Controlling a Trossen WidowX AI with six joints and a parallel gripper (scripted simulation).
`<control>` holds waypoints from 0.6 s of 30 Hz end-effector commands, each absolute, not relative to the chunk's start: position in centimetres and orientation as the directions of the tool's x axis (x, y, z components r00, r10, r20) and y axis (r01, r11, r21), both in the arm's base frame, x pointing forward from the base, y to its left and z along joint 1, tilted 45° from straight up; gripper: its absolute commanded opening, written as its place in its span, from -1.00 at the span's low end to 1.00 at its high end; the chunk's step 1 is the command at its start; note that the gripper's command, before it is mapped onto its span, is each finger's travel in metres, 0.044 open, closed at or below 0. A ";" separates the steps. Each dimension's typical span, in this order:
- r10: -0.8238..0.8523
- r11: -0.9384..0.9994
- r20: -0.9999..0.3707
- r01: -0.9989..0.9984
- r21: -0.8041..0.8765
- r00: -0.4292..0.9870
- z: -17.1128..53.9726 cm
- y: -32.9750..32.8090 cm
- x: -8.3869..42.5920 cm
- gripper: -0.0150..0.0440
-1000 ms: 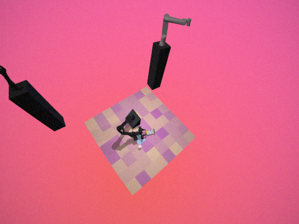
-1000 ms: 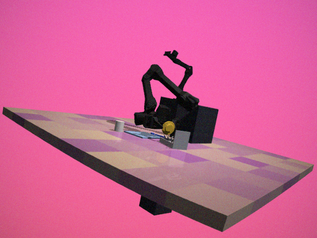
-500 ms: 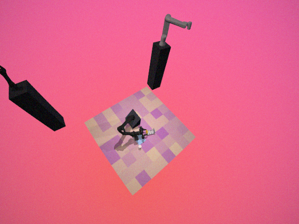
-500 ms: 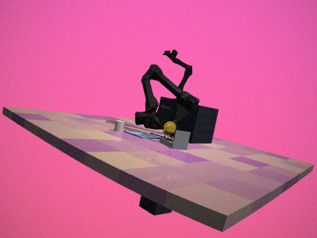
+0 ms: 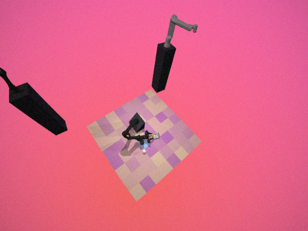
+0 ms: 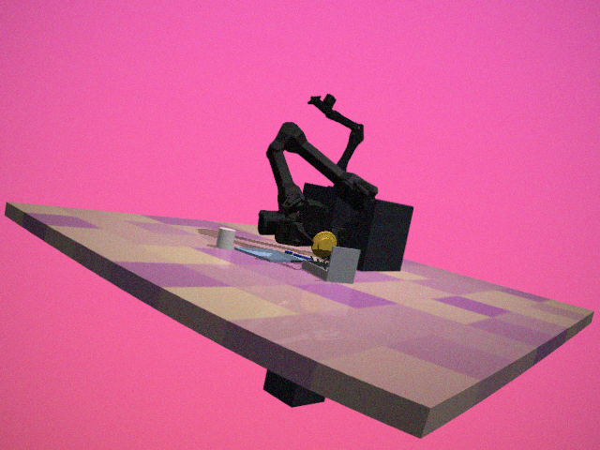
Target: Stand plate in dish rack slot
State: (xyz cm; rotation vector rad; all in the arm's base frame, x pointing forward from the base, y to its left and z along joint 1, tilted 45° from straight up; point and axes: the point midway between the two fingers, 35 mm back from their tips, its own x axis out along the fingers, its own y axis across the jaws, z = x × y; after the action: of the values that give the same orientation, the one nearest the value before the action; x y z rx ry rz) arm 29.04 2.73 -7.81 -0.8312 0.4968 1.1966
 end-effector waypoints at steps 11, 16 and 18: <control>0.609 0.131 -0.728 -0.945 -0.298 0.314 -9.8 2.0 29.4 -0.49; 0.605 0.138 -0.732 -0.947 -0.290 0.313 -9.4 2.3 29.3 -0.49; 0.605 0.138 -0.732 -0.947 -0.290 0.313 -9.4 2.3 29.3 -0.49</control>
State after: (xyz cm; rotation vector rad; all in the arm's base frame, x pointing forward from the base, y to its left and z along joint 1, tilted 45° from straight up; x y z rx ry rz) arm 29.28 2.17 -9.54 -0.8259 0.5059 1.1939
